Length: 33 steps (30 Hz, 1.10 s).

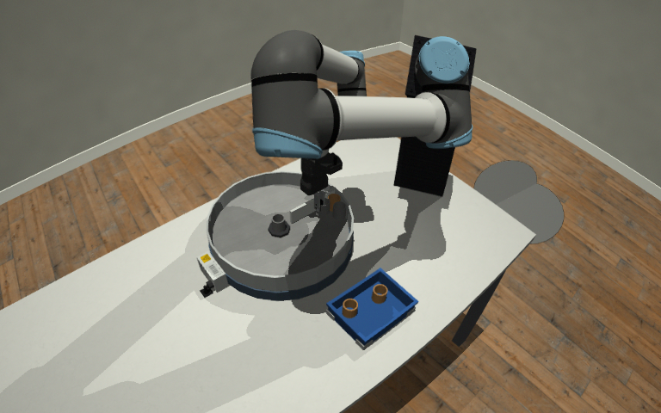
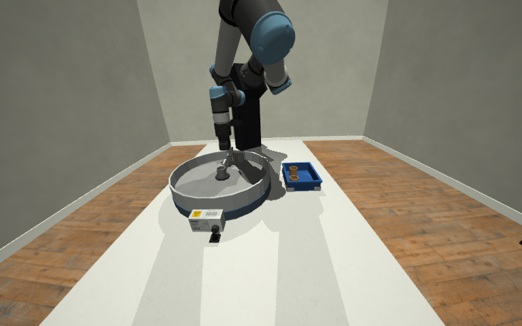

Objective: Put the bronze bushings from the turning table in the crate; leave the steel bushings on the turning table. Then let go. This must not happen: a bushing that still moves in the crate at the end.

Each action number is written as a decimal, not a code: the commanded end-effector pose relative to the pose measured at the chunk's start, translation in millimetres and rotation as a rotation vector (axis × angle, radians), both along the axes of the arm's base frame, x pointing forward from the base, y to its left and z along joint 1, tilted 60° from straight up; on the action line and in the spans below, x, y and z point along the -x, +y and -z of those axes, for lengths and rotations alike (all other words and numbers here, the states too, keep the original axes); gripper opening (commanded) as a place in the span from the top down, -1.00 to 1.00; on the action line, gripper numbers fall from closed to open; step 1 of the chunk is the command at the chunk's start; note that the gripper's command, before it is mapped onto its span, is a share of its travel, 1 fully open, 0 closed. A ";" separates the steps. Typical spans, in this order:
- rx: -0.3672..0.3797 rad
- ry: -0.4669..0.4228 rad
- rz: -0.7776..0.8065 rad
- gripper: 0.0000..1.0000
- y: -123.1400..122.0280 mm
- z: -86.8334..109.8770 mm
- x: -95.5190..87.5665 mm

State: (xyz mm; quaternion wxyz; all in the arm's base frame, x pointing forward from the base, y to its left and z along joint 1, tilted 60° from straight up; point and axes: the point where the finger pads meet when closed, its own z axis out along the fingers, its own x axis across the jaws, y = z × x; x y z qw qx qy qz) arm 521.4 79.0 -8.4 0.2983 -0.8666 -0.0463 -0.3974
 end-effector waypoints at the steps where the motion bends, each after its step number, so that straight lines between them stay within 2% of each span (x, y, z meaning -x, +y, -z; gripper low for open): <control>1: 0.000 -0.001 0.001 1.00 -3.2 -2.9 3.4; 33: 0.000 -0.001 0.001 1.00 -9.7 -8.9 11.1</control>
